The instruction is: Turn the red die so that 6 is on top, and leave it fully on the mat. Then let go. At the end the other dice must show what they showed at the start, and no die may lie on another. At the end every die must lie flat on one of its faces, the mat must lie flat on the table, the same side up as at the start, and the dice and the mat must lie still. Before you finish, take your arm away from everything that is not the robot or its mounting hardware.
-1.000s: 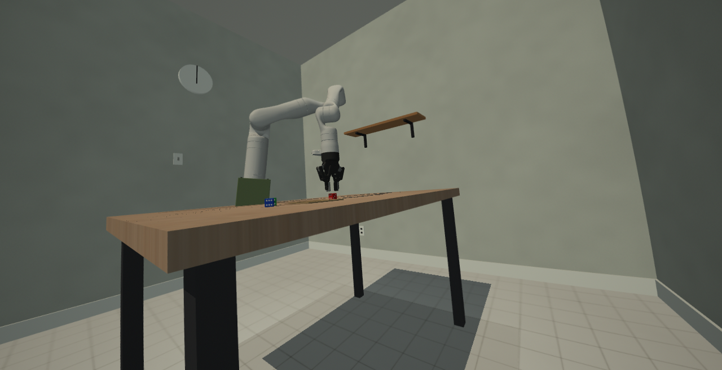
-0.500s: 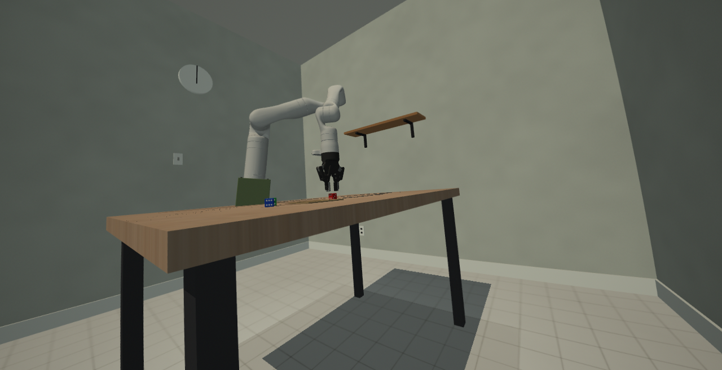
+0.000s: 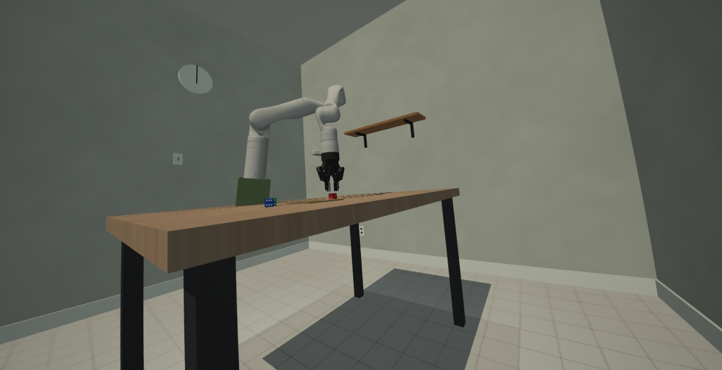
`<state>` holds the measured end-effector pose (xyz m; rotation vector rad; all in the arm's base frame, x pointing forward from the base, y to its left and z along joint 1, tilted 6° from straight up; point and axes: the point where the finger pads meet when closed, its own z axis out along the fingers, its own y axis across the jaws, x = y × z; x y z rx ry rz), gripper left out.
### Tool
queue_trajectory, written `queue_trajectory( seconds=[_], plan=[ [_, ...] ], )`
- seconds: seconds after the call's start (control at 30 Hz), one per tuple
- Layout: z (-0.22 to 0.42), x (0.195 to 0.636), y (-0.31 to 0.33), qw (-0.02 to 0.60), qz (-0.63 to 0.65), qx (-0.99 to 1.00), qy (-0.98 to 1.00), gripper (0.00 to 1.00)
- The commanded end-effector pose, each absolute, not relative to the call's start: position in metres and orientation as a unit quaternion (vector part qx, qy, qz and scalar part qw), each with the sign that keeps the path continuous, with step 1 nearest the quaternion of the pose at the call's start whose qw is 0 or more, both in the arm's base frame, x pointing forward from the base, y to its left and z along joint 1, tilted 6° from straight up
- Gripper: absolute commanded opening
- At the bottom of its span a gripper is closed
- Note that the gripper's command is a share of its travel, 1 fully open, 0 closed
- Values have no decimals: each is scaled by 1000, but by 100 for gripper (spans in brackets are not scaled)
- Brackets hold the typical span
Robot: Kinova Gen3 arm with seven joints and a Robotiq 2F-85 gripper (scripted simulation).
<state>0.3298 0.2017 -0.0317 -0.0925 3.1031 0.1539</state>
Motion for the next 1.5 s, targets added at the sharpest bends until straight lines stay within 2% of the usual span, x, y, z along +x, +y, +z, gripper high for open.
queue_trajectory(
  seconds=[0.0,1.47],
  plan=[
    [-31,330,202,17,50,-30,998,41],
    [-62,331,205,17,50,-30,998,41]
  ],
)
